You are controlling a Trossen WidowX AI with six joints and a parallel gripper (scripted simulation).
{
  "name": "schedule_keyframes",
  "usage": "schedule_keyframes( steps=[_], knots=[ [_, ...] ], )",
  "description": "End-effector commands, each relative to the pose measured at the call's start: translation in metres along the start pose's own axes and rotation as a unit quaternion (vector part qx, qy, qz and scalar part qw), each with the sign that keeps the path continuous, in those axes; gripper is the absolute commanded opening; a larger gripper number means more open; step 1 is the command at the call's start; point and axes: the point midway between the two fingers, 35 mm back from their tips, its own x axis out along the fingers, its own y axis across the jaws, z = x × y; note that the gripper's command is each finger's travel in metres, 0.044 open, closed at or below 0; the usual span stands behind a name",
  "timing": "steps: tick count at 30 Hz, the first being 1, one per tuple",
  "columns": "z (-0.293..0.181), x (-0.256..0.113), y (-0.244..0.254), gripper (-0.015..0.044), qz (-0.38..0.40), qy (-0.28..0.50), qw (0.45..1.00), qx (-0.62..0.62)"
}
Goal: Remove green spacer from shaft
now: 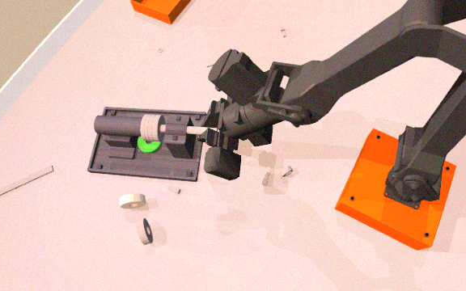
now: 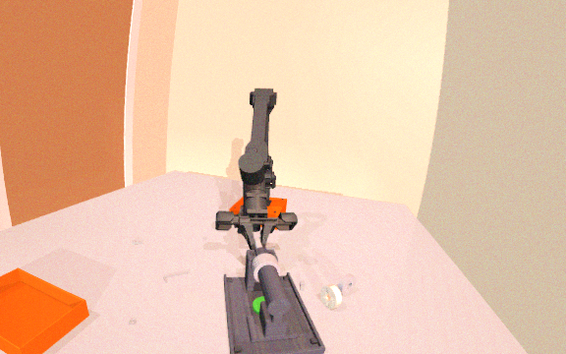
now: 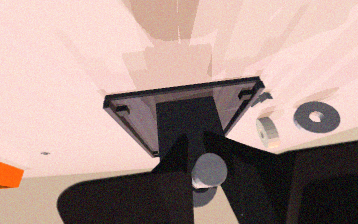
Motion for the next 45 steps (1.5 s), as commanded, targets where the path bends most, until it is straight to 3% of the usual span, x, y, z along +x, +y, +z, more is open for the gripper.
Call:
schedule_keyframes(
  steps=[1,42,45],
  knots=[
    [-0.0045,0.0011,0.0001,0.0000,0.000,0.004,1.000,0.001],
    [-0.0117,0.0074,0.0001,0.0000,0.000,0.004,1.000,0.001],
    [-0.0065,0.0069,0.0000,0.0079,0.000,-0.002,1.000,0.000]
  ],
)
